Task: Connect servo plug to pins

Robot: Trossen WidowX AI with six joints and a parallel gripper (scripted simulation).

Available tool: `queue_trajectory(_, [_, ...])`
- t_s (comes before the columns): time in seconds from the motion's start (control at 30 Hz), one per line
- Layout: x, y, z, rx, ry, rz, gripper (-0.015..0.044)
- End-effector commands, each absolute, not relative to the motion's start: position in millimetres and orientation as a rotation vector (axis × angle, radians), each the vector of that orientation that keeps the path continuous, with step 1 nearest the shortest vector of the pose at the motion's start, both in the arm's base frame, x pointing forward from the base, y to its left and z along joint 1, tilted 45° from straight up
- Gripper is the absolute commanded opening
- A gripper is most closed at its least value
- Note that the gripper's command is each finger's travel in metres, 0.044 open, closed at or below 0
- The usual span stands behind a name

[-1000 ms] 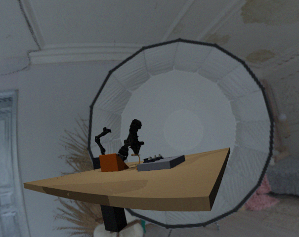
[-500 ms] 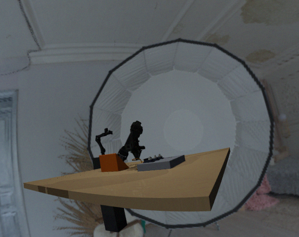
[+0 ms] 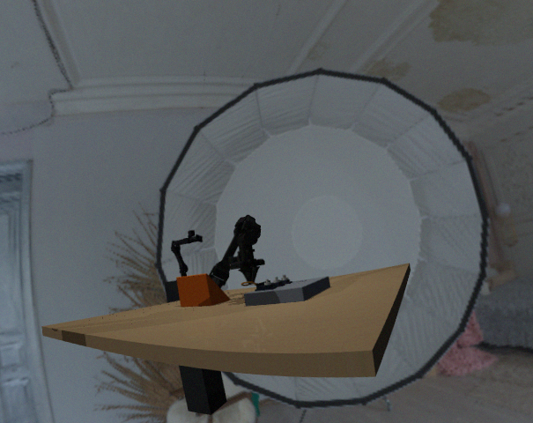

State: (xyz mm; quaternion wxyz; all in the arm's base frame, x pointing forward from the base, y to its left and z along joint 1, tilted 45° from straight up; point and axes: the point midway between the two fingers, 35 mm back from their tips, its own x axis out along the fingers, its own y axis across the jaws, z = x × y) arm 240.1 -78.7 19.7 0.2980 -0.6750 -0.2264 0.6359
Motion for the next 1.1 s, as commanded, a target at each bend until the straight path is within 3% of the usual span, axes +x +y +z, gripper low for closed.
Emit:
queue_trajectory(0.0, [243,-78,20,-1.785,-0.601,1.685,0.0])
queue_trajectory(1.07, [263,-81,19,-1.787,-0.602,1.684,0.0])
